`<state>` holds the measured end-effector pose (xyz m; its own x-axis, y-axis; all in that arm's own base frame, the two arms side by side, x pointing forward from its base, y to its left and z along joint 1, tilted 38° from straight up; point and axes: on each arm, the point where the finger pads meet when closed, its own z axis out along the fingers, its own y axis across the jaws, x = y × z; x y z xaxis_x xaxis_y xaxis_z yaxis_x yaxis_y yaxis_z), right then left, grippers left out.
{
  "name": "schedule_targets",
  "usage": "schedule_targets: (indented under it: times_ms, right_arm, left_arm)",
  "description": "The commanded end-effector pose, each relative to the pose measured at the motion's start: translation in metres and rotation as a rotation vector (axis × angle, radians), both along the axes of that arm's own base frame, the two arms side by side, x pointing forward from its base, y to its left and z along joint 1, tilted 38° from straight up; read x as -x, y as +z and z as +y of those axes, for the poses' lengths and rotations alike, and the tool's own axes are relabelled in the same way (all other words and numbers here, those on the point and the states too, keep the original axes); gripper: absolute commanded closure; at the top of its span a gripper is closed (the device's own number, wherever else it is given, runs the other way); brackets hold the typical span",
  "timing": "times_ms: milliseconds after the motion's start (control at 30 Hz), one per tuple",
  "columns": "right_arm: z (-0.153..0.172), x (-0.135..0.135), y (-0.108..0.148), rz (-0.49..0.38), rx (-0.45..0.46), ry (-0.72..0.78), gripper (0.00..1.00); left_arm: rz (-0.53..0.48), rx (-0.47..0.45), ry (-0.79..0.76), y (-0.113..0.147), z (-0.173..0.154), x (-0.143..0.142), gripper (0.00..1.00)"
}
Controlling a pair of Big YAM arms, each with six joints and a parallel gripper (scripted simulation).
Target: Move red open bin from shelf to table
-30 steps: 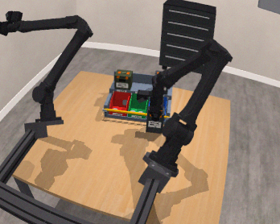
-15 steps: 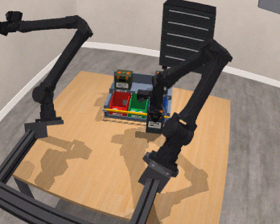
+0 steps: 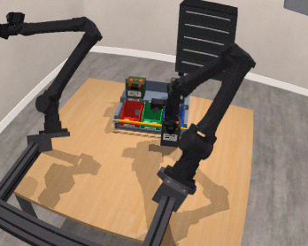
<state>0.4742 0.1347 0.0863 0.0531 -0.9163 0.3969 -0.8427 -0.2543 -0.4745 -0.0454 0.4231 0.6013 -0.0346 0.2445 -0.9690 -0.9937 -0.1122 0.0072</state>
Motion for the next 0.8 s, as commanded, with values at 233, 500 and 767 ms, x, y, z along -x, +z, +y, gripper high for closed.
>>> schedule_targets:
  times_ms: [233, 500, 767]
  right_arm:
    - [0.0124, -0.0030, 0.0146, -0.039, -0.019, 0.025, 0.00]
    - [0.0114, -0.0014, 0.0139, -0.038, -0.018, 0.024, 0.00]
    - [0.0111, -0.0008, 0.0135, -0.037, -0.017, 0.024, 0.00]
  left_arm:
    - [-0.001, -0.052, 0.006, 0.0375, -0.0141, 0.0030, 0.00]
    - [-0.001, -0.052, 0.006, 0.0375, -0.0141, 0.0030, 0.00]
    - [-0.001, -0.052, 0.006, 0.0375, -0.0141, 0.0030, 0.00]
